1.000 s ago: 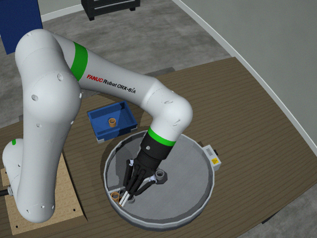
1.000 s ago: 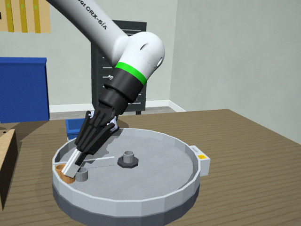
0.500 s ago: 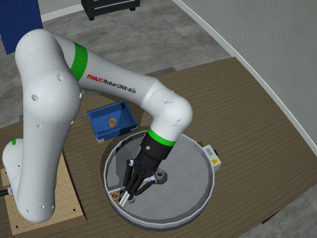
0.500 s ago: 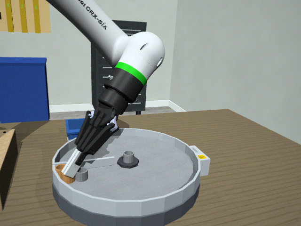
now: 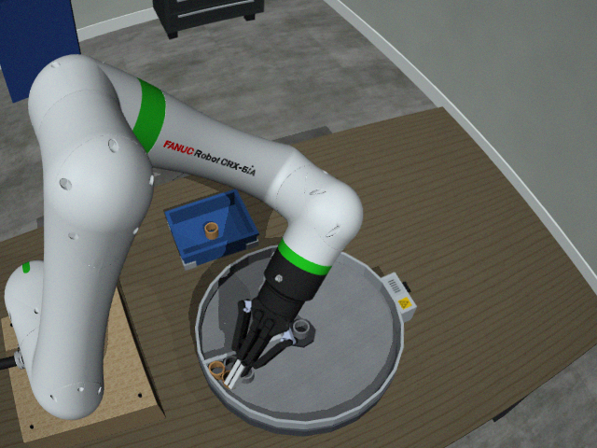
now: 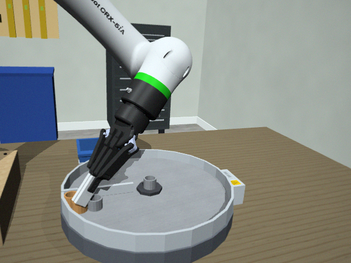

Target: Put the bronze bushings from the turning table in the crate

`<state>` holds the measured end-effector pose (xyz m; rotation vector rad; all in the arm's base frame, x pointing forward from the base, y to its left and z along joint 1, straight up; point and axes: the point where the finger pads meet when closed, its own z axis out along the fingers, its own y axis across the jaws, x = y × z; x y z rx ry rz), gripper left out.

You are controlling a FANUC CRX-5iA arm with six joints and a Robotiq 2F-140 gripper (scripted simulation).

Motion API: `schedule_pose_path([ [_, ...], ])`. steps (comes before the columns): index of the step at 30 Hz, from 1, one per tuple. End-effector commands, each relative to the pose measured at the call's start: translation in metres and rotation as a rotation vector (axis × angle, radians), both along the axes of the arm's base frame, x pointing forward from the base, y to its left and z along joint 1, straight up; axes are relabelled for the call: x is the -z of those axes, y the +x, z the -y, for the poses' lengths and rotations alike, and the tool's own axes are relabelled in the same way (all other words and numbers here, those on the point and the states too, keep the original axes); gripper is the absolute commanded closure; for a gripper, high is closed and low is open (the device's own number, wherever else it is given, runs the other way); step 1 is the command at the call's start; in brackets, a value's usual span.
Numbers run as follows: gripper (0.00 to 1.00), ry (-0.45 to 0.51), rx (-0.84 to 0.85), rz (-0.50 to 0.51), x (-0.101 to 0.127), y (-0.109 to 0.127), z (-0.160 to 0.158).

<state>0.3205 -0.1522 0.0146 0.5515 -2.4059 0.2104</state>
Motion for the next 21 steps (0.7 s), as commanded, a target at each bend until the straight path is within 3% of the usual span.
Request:
schedule_pose_path([
  [1,1.0,0.001,0.001,-0.001,0.0,0.0,-0.001],
  [11,1.0,0.001,0.001,-0.001,-0.006,0.0,-0.001],
  [21,1.0,0.001,0.001,-0.001,-0.049,-0.001,0.0],
])
